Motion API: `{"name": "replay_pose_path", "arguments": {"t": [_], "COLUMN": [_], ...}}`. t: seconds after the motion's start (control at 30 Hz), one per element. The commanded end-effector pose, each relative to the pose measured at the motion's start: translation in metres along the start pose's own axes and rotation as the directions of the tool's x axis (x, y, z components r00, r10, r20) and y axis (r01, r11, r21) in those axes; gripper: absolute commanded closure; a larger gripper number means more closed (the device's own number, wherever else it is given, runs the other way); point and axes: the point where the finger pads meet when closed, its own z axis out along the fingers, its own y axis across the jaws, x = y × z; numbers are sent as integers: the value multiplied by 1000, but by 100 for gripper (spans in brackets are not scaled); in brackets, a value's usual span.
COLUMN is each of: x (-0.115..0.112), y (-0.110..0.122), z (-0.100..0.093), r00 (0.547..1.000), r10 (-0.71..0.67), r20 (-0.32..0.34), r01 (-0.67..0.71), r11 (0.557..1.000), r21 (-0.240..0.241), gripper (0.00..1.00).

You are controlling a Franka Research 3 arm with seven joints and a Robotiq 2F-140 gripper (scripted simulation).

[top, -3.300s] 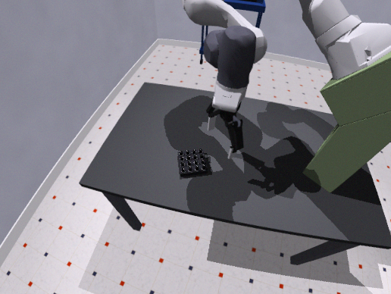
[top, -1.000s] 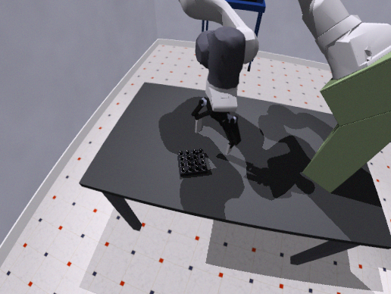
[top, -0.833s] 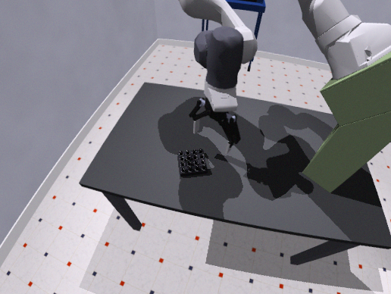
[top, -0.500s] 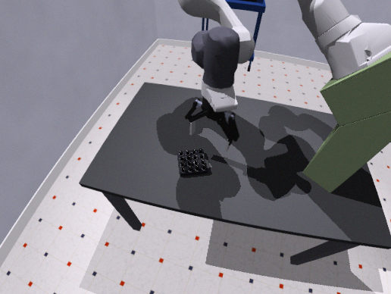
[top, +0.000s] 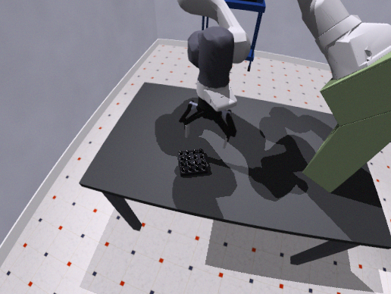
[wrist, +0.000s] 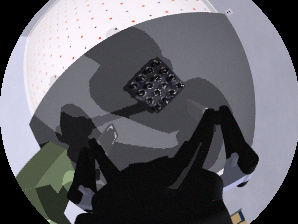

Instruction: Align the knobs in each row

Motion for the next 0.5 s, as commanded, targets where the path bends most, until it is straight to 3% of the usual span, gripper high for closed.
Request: {"name": "replay_pose_path", "arguments": {"t": [0.0,0.47], "x": [2,3], "y": [2,15], "z": [0,1], "r00": [988,940], "r10": [-155,-340], "r20": [-5,-9], "r01": [155,340], "r11": [988,940], "r21": [17,15], "gripper": [0,0]}}
